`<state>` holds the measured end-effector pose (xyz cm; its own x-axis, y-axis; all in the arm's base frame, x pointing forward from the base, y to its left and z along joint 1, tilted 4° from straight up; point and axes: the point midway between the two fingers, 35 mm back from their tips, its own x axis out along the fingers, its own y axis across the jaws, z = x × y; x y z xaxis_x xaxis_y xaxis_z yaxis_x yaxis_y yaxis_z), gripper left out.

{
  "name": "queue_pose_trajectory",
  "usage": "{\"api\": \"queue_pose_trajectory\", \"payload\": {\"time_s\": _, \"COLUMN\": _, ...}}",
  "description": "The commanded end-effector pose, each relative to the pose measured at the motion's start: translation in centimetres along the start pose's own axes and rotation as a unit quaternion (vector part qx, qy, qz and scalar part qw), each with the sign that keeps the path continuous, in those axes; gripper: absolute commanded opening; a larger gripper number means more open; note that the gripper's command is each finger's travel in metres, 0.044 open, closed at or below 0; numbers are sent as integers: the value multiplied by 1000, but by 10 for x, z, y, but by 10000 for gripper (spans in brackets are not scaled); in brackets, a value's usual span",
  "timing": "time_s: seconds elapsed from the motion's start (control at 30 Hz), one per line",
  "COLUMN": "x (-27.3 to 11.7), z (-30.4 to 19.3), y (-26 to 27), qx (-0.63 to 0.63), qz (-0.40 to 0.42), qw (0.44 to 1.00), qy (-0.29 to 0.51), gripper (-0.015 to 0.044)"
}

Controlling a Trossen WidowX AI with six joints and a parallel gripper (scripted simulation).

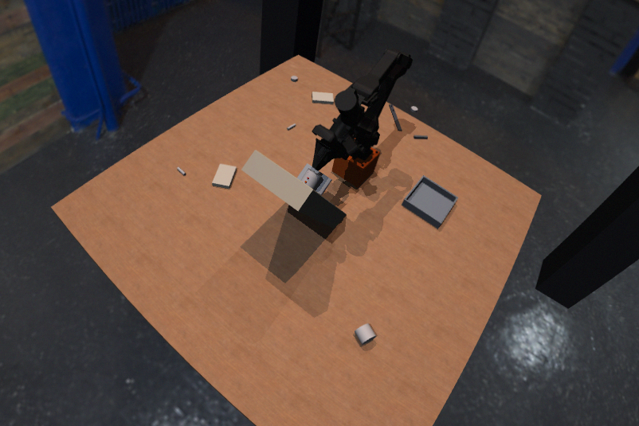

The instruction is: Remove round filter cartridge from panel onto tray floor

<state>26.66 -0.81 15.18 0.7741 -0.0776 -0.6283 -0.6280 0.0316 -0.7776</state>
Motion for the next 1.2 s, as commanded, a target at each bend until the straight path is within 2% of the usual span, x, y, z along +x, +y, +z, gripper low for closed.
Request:
{"api": "queue_pose_trajectory", "payload": {"time_s": 0.0, "x": 1, "z": 0, "y": -3, "qx": 1, "qz": 33, "qw": 999, "qy": 1, "gripper": 115}}
{"api": "queue_pose_trajectory", "payload": {"time_s": 0.27, "x": 1, "z": 0, "y": -8, "qx": 4, "qz": 152, "qw": 988, "qy": 6, "gripper": 115}}
{"api": "queue_pose_trajectory", "payload": {"time_s": 1.17, "x": 1, "z": 0, "y": -8, "qx": 5, "qz": 154, "qw": 988, "qy": 7, "gripper": 115}}
